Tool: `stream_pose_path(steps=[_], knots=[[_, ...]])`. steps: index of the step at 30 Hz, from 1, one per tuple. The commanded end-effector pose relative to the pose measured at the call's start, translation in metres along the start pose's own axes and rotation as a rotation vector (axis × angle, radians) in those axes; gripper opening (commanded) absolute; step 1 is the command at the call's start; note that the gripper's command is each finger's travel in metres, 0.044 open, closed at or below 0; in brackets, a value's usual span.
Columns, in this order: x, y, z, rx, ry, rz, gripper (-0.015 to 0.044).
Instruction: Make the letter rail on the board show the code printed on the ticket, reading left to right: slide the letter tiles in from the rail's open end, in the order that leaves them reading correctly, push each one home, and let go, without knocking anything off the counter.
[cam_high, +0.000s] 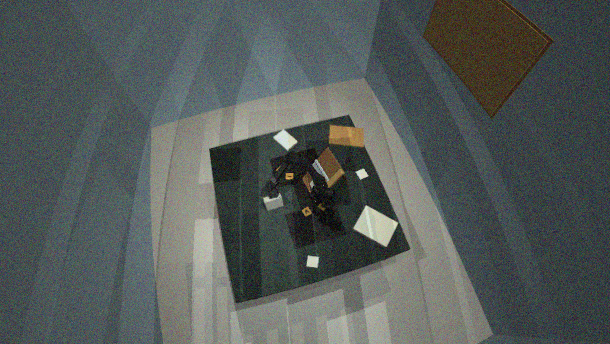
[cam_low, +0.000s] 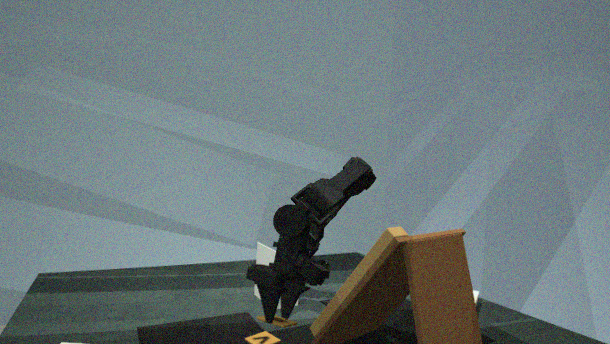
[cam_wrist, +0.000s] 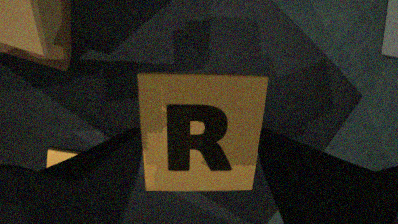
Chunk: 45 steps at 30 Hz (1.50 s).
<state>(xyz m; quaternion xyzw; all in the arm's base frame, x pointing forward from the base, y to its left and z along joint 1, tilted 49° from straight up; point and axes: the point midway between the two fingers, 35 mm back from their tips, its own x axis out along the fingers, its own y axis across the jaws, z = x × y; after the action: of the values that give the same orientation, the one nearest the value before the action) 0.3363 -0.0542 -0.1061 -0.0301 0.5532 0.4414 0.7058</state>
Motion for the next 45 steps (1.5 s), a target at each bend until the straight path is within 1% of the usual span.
stream_pose_path(steps=[1, 13, 25, 36, 45], knots=[[-0.016, -0.002, 0.008, 0.037, -0.006, -0.063, 0.0000], [-0.062, 0.001, 0.032, 0.152, -0.056, -0.238, 0.0000], [-0.105, 0.013, 0.054, 0.263, -0.148, -0.393, 0.0000], [-0.130, 0.041, 0.079, 0.327, -0.263, -0.473, 0.0000], [-0.145, 0.075, 0.110, 0.362, -0.383, -0.481, 0.0000]])
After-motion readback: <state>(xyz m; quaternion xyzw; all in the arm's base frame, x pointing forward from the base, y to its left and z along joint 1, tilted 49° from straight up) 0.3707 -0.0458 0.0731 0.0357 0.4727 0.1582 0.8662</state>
